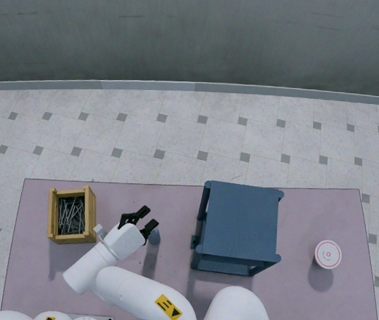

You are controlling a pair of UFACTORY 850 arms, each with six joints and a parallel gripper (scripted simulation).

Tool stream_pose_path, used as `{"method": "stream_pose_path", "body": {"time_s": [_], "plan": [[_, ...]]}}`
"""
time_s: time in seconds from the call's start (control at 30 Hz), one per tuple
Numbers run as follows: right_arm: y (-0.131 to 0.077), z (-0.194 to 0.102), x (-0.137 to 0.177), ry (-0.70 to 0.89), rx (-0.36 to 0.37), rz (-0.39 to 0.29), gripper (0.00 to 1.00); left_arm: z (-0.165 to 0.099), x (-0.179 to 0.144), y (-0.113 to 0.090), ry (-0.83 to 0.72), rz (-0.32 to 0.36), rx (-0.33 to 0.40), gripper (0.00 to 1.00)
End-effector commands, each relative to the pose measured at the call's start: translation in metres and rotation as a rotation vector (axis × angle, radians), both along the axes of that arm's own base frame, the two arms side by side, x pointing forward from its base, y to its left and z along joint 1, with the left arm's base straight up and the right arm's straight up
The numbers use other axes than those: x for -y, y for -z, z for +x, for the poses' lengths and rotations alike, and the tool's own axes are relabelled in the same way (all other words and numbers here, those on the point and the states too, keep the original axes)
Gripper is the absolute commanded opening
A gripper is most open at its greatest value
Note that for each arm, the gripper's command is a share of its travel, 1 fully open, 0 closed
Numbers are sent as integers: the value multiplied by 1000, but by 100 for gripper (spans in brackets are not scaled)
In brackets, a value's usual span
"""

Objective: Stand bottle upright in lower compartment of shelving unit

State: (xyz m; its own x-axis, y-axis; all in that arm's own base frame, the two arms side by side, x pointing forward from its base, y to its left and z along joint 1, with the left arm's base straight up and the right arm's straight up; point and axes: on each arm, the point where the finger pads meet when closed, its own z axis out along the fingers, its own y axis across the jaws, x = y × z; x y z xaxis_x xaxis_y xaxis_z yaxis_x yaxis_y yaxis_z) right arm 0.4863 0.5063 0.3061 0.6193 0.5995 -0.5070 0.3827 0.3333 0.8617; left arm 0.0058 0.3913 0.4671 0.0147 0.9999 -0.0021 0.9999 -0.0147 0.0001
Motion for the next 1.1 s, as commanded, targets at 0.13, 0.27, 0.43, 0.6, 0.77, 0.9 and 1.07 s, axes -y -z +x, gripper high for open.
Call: {"method": "stream_pose_path", "body": {"time_s": [0.13,0.27,0.43,0.6,0.77,0.9,1.07], "plan": [[5,1,1,-215,-174,-352,69,0,0,-1,0,2,0,100],[8,1,1,-274,-224,-454,69,0,0,-1,0,2,0,100],[14,1,1,-386,-316,-639,69,0,0,-1,0,2,0,100],[23,1,1,-494,-400,-802,69,0,0,-1,0,2,0,100],[34,1,1,-600,-478,-941,69,0,0,-1,0,2,0,100],[38,1,1,-600,-478,-941,69,0,0,-1,0,2,0,100],[51,1,1,-600,-478,-941,69,0,0,-1,0,2,0,100]]}}
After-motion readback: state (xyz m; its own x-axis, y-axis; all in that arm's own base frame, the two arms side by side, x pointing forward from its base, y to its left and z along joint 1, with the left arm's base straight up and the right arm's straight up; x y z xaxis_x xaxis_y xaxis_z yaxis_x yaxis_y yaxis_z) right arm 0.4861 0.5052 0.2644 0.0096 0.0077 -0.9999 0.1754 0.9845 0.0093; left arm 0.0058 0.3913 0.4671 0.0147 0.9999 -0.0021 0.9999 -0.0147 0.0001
